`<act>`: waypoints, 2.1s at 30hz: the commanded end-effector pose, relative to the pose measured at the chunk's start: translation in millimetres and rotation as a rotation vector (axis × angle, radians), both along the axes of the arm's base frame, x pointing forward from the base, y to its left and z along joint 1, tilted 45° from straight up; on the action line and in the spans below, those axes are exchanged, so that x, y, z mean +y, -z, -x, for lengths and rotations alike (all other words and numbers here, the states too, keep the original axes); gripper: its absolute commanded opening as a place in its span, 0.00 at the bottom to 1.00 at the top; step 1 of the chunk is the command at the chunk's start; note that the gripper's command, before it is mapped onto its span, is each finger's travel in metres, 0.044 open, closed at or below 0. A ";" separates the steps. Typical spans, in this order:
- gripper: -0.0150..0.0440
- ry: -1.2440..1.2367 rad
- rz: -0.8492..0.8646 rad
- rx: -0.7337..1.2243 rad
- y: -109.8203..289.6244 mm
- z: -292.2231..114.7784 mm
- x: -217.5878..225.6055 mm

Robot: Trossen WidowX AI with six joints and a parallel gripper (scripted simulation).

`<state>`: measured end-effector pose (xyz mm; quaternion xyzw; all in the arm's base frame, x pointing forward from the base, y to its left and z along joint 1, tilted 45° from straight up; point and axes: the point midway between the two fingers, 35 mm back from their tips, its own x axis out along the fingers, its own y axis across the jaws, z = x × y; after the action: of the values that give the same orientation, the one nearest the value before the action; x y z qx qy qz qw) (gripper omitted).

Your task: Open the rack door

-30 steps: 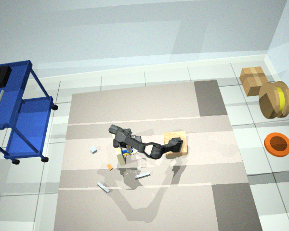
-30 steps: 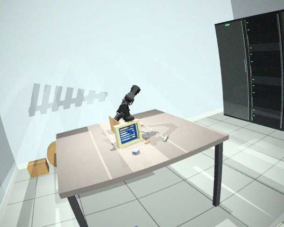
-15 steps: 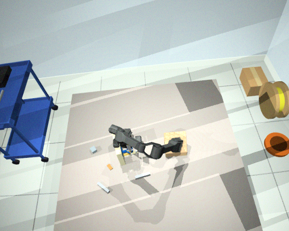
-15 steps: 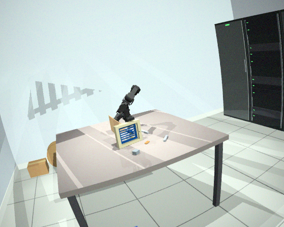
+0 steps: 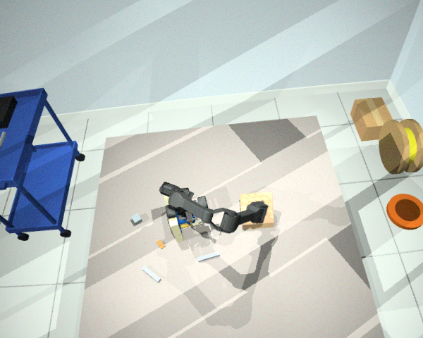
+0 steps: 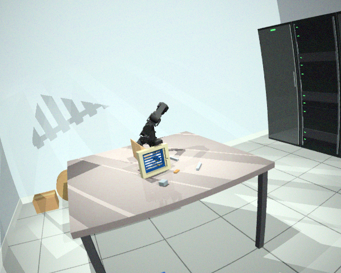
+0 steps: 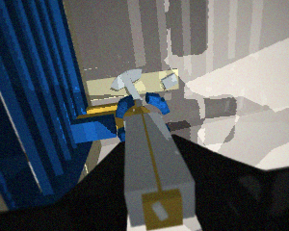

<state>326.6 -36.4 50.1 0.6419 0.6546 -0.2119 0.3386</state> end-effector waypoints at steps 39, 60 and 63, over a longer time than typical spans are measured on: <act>0.30 -0.502 0.040 -0.481 37.4 48.1 -35.6; 0.30 -0.728 0.058 -0.698 66.5 64.0 -65.0; 0.30 -0.760 0.060 -0.729 70.9 65.3 -69.6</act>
<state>261.5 -101.4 -16.2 0.4021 0.6784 0.1221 0.6027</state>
